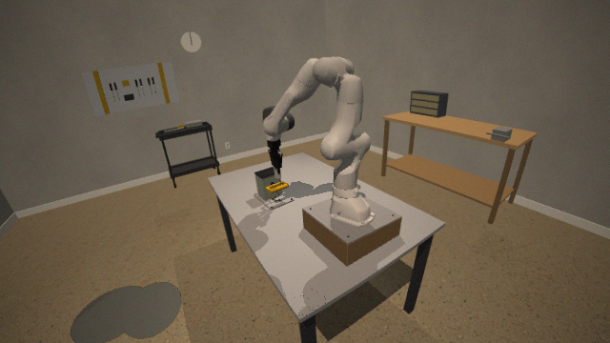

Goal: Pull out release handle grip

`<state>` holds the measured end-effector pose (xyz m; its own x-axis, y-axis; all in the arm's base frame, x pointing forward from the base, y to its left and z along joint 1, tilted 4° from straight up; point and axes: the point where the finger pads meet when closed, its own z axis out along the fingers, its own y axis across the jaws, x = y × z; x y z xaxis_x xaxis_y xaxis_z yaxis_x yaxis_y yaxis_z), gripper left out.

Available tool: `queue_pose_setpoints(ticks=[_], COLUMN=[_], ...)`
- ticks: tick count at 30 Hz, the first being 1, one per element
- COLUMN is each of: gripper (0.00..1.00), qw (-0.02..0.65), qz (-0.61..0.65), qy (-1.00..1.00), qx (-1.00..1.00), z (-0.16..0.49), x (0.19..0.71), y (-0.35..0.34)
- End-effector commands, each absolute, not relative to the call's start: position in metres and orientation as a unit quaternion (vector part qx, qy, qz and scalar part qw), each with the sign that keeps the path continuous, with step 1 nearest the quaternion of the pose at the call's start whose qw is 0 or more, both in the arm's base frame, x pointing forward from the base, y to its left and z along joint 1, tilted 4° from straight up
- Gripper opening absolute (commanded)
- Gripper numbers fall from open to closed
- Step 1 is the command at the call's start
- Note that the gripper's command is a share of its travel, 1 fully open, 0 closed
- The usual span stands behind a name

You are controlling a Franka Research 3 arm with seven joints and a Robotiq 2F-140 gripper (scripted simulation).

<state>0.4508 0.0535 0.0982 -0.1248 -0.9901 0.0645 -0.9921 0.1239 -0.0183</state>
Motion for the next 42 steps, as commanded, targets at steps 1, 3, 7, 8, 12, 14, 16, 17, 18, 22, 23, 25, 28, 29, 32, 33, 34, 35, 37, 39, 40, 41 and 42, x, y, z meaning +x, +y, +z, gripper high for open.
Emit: queue_pose_setpoints(ticks=[1, 3, 7, 8, 12, 14, 16, 17, 18, 22, 23, 25, 28, 29, 32, 33, 34, 35, 37, 39, 40, 41, 42], gripper=[0.00, 0.00, 0.00, 0.00, 0.00, 0.00, 0.00, 0.00, 0.00, 0.00, 0.00, 0.00, 0.32, 0.32, 0.32, 0.32, 0.32, 0.32, 0.32, 0.32, 0.32, 0.32, 0.32], qw=[0.016, 0.016, 0.016, 0.016, 0.016, 0.016, 0.016, 0.016, 0.016, 0.016, 0.016, 0.016, 0.016, 0.016, 0.016, 0.016, 0.016, 0.016, 0.016, 0.016, 0.016, 0.016, 0.016], qz=[0.028, 0.028, 0.028, 0.028, 0.028, 0.028, 0.028, 0.028, 0.028, 0.028, 0.028, 0.028, 0.028, 0.028, 0.028, 0.028, 0.028, 0.028, 0.028, 0.028, 0.028, 0.028, 0.028], qy=[-0.751, -0.751, -0.751, -0.751, -0.751, -0.751, -0.751, -0.751, -0.751, -0.751, -0.751, -0.751, -0.751, -0.751, -0.751, -0.751, -0.751, -0.751, -0.751, -0.751, -0.751, -0.751, -0.751], qx=[0.659, 0.659, 0.659, 0.659, 0.659, 0.659, 0.659, 0.659, 0.659, 0.659, 0.659, 0.659, 0.659, 0.659, 0.659, 0.659, 0.659, 0.659, 0.659, 0.659, 0.659, 0.659, 0.659], z=[0.0985, 0.0985, 0.0985, 0.0985, 0.0985, 0.0985, 0.0985, 0.0985, 0.0985, 0.0985, 0.0985, 0.0985, 0.0985, 0.0985, 0.0985, 0.0985, 0.0985, 0.0985, 0.0985, 0.0985, 0.0985, 0.0985, 0.0985], x=[0.4509, 0.4509, 0.4509, 0.4509, 0.4509, 0.4509, 0.4509, 0.4509, 0.4509, 0.4509, 0.4509, 0.4509, 0.4509, 0.4509, 0.4509, 0.4509, 0.4509, 0.4509, 0.4509, 0.4509, 0.4509, 0.4509, 0.4509], y=[0.0542, 0.0542, 0.0542, 0.0542, 0.0542, 0.0542, 0.0542, 0.0542, 0.0542, 0.0542, 0.0542, 0.0542, 0.0542, 0.0542, 0.0542, 0.0542, 0.0542, 0.0542, 0.0542, 0.0542, 0.0542, 0.0542, 0.0542])
